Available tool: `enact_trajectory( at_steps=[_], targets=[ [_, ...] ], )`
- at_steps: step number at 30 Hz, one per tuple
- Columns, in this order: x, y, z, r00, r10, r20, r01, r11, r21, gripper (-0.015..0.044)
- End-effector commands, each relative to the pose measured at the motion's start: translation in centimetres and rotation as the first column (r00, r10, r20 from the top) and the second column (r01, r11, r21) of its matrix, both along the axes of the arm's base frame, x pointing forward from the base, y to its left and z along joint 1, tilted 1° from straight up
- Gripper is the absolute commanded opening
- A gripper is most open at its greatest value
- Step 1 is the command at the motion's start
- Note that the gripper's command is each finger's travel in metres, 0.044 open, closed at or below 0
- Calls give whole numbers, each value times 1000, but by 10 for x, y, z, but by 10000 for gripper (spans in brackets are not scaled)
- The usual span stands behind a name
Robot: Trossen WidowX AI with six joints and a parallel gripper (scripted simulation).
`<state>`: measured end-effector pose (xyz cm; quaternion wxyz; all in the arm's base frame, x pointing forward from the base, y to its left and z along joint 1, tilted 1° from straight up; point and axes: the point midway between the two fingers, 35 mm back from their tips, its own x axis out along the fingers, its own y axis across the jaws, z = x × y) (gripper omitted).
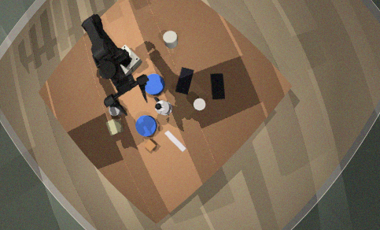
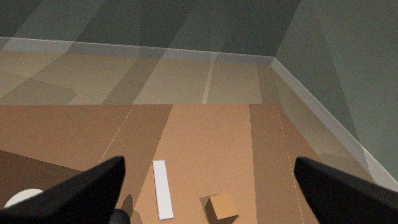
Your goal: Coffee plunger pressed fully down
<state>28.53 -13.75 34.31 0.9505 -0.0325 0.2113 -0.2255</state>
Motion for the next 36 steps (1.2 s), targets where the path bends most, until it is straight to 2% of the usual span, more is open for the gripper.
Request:
enact_trajectory(
  at_steps=[1,7,14,36],
  targets=[
    [16,38,-40,993,119,-22,-114,982,148,440],
    [18,49,-59,989,148,-28,-140,971,193,440],
    [18,48,-111,989,145,-28,-137,972,192,440],
    [40,40,-124,990,142,-26,-134,972,192,440]
  ],
)
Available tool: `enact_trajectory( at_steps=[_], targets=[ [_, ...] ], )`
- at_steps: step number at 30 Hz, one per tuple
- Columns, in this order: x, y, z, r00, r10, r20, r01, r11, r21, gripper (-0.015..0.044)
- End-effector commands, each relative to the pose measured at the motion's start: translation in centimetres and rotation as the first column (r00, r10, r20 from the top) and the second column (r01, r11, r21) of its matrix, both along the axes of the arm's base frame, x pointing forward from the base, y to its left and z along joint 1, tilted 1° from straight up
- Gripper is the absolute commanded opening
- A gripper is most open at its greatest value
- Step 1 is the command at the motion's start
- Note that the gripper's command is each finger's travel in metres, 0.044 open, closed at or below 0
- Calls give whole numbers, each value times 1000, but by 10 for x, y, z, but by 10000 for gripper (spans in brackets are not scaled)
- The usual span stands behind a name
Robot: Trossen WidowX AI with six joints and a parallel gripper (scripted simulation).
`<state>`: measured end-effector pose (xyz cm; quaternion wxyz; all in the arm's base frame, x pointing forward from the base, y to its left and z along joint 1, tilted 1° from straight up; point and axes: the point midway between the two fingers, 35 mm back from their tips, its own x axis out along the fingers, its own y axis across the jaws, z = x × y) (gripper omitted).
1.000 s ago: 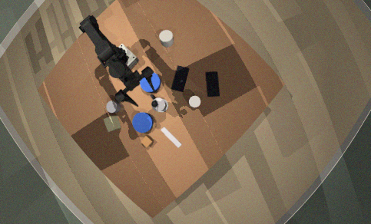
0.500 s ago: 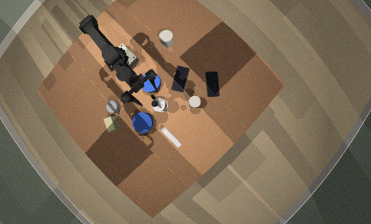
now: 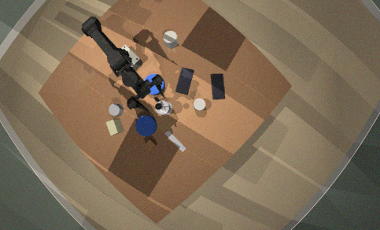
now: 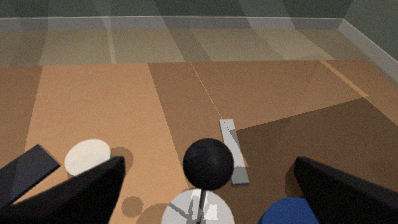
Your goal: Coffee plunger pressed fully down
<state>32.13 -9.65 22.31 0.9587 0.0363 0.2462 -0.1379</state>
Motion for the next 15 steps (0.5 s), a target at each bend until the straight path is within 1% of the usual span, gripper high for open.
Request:
enact_trajectory(
  at_steps=[1,9,15],
  targets=[
    [6,-1,-5,1000,0,-2,0,1000,6,440],
    [14,-4,-10,1000,0,-1,0,1000,6,440],
    [14,-4,-10,1000,0,-1,0,1000,6,282]
  ],
)
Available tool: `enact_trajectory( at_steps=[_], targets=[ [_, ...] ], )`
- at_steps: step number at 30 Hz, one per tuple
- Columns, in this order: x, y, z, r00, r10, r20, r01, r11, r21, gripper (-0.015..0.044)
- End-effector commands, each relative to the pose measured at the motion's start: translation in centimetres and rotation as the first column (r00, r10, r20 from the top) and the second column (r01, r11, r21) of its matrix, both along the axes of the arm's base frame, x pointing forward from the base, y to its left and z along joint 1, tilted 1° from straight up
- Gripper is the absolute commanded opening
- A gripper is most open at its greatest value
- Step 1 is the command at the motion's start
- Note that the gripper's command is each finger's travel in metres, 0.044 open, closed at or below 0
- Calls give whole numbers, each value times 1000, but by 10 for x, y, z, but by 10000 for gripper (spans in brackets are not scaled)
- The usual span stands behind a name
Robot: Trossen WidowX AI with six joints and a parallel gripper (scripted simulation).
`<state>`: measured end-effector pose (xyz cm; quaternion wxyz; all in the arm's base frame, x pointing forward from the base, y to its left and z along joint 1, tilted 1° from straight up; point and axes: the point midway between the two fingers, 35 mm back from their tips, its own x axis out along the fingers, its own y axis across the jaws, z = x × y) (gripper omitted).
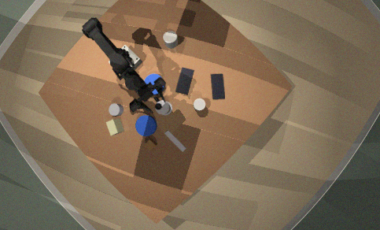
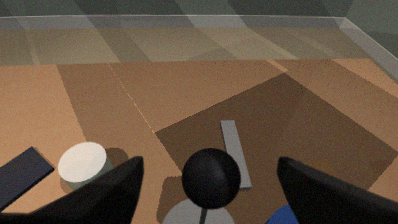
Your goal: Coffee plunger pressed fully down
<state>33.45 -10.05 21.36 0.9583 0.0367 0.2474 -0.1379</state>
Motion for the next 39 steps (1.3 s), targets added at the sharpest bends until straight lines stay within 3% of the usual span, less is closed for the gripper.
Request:
enact_trajectory(
  at_steps=[1,6,39],
  targets=[
    [1,0,-1,1000,0,1,0,1000,5,256],
    [1,0,-1,1000,0,1,0,1000,5,125],
    [8,-2,-36,1000,0,2,0,1000,5,122]
  ],
)
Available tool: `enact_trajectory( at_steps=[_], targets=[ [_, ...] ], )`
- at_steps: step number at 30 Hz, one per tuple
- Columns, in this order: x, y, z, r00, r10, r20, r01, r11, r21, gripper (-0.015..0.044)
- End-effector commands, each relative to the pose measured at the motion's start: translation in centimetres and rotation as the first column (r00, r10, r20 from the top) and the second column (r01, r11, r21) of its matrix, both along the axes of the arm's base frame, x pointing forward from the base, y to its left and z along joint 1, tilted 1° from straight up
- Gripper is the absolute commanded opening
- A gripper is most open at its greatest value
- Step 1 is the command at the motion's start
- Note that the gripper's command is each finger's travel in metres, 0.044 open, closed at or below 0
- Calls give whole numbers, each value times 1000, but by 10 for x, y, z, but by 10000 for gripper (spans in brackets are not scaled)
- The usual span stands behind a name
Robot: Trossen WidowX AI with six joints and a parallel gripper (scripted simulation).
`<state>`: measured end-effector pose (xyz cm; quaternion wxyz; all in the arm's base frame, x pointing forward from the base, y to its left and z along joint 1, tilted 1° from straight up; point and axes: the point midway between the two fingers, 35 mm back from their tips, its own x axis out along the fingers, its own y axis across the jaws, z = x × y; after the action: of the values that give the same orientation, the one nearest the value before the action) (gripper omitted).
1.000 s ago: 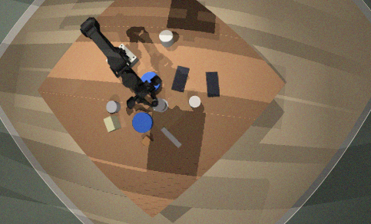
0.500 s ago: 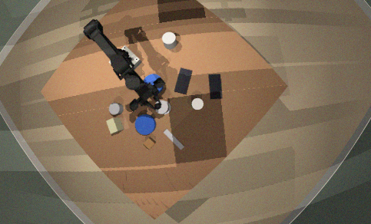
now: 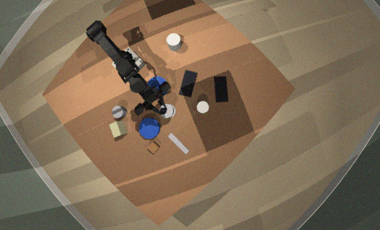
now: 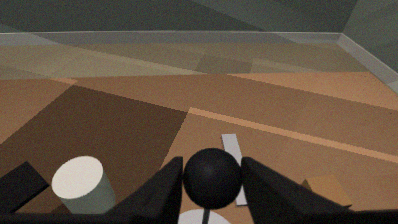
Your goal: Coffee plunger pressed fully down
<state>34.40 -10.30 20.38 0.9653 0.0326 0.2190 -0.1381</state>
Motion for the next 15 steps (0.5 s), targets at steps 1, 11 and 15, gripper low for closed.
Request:
enact_trajectory(
  at_steps=[1,11,15],
  targets=[
    [-2,1,-27,998,-1,-55,2,1000,21,122],
    [1,0,-44,998,-1,-55,2,1000,21,122],
    [2,0,-50,998,-1,-55,2,1000,21,122]
  ],
)
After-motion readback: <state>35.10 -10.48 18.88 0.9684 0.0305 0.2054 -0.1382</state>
